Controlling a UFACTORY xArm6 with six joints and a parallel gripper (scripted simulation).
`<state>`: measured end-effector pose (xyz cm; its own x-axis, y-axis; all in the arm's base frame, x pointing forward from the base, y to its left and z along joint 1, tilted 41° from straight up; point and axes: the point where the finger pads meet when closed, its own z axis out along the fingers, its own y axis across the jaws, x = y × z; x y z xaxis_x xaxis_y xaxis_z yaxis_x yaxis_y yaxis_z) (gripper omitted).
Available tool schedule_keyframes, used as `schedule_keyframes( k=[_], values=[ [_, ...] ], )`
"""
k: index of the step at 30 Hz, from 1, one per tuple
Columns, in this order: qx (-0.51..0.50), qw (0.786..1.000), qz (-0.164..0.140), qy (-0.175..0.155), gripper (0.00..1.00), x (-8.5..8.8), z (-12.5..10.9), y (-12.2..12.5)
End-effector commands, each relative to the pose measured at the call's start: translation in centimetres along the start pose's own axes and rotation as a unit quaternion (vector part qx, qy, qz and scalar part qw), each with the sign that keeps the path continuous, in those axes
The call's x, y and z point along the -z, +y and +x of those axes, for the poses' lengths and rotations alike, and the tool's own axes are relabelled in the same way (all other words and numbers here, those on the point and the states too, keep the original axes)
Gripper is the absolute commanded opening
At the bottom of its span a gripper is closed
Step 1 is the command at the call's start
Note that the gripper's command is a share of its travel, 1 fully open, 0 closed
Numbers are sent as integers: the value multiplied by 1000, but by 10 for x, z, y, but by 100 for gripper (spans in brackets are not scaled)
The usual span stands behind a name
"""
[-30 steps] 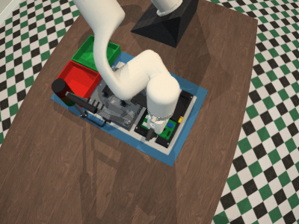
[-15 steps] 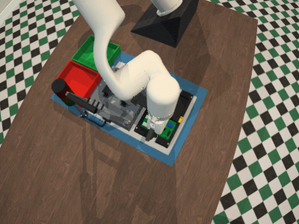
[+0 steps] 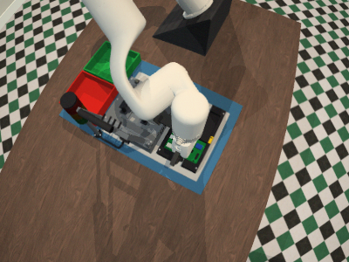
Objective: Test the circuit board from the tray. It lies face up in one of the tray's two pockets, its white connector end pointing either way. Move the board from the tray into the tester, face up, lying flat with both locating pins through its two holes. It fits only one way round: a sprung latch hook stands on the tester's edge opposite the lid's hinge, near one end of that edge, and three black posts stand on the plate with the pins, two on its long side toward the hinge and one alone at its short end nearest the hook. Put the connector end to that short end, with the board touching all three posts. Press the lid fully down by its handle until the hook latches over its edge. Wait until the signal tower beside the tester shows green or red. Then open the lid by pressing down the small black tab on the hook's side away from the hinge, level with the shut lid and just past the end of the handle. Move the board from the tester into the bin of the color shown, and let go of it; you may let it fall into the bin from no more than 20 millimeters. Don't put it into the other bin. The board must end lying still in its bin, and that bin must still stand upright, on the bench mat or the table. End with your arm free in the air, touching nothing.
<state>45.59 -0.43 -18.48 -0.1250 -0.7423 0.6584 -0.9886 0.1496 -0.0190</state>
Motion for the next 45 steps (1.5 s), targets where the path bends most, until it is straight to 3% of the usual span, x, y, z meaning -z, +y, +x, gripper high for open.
schedule_keyframes(
  k=[1,10,11,24,25,45],
  values=[
    [-1,1000,2,-1,100,0,-1,-2],
    [-1,1000,2,-1,100,0,-1,-2],
    [-1,1000,2,-1,95,0,-1,-2],
    [-1,1000,2,-1,95,0,-1,-2],
    [-1,1000,2,-1,89,0,-1,-2],
    [-1,1000,2,-1,85,0,-1,-2]
  ],
)
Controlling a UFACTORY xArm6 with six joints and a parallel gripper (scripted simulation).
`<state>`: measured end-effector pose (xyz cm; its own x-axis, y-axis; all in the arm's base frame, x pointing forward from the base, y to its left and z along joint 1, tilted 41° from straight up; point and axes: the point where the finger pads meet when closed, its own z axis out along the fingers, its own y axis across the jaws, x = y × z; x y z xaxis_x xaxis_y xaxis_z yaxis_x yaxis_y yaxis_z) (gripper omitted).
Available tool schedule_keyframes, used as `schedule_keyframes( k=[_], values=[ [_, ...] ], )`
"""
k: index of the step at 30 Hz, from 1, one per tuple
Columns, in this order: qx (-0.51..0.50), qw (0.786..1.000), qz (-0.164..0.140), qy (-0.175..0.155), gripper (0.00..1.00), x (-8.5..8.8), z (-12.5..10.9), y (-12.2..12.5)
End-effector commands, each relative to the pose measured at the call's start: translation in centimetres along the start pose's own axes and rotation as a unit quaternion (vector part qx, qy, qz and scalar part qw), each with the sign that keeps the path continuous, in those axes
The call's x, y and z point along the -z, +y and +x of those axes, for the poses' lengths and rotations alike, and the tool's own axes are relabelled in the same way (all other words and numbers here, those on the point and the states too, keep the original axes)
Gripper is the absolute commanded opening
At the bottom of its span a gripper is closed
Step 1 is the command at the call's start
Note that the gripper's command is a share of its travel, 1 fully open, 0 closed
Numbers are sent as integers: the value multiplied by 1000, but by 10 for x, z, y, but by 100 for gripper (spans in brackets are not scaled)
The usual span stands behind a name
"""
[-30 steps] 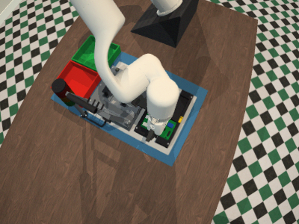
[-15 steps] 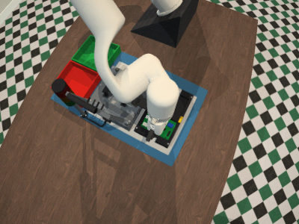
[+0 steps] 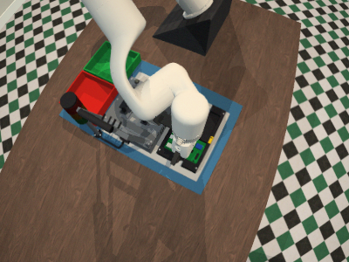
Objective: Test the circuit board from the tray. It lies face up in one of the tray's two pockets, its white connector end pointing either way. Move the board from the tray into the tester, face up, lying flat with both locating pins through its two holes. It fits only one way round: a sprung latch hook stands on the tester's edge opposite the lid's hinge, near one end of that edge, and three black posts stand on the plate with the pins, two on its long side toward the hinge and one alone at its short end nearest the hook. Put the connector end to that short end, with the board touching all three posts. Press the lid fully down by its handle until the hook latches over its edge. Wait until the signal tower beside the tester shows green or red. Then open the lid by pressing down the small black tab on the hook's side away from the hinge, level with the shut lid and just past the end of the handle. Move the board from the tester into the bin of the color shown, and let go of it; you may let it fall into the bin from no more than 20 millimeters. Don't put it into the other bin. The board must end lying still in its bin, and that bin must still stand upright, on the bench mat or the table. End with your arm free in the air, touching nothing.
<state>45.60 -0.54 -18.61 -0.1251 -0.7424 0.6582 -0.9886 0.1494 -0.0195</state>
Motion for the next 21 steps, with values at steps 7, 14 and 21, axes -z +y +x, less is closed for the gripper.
schedule_keyframes(
  k=[7,14,21],
  values=[
    [-1,1000,2,-1,85,2,0,-2],
    [-1,1000,2,-1,81,2,0,-2],
    [-1,1000,2,-1,79,2,0,-2]
  ],
)
